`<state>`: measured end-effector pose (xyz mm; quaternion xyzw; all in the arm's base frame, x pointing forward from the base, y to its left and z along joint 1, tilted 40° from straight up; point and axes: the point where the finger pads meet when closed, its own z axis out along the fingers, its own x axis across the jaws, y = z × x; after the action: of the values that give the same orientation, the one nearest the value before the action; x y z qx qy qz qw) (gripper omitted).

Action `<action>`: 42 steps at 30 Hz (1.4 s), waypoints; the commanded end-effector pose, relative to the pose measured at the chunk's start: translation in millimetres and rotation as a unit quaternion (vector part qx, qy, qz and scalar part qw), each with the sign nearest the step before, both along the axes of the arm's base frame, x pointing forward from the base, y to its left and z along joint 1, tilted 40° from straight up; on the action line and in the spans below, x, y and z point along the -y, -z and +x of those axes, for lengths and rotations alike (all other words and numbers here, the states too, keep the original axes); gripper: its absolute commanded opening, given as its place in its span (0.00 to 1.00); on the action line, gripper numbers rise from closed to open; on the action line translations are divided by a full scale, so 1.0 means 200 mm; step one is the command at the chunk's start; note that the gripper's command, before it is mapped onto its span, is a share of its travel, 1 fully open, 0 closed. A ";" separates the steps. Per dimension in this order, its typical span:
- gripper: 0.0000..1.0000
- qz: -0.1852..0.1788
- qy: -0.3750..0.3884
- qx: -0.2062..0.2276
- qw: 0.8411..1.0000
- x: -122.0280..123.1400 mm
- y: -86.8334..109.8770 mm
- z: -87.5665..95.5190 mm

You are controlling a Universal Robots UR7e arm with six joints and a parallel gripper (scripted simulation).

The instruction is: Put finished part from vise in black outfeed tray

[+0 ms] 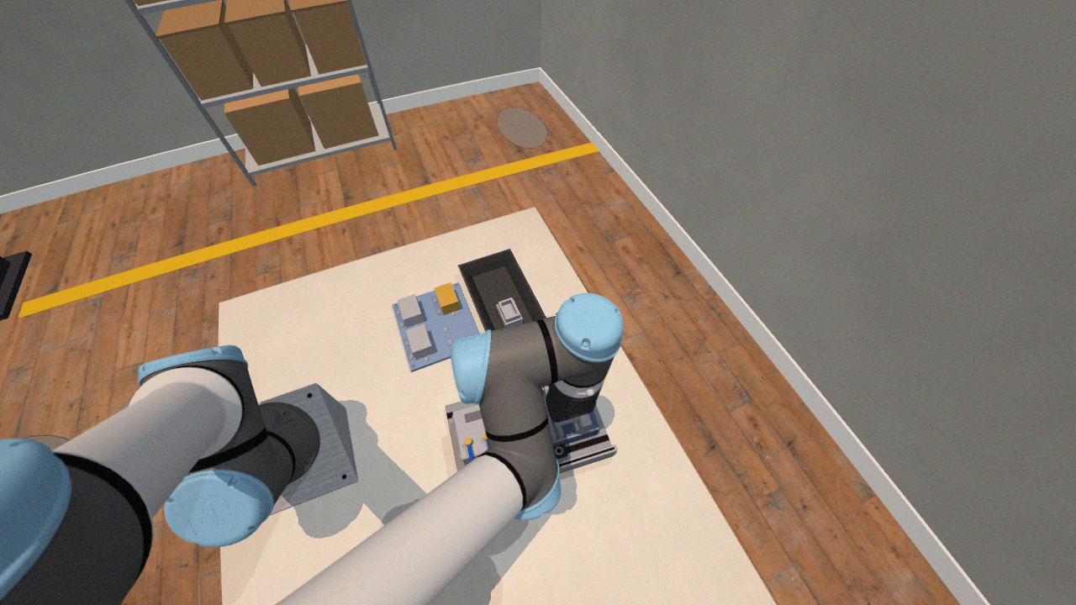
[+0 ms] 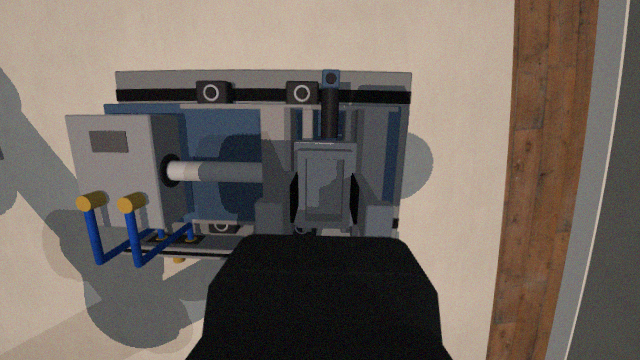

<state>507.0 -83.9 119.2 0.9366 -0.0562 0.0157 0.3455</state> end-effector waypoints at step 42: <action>0.00 0.000 0.000 0.001 1.000 -0.14 -0.17 0.00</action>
<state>507.4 -55.7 152.3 0.9366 -0.0562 0.0157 0.3455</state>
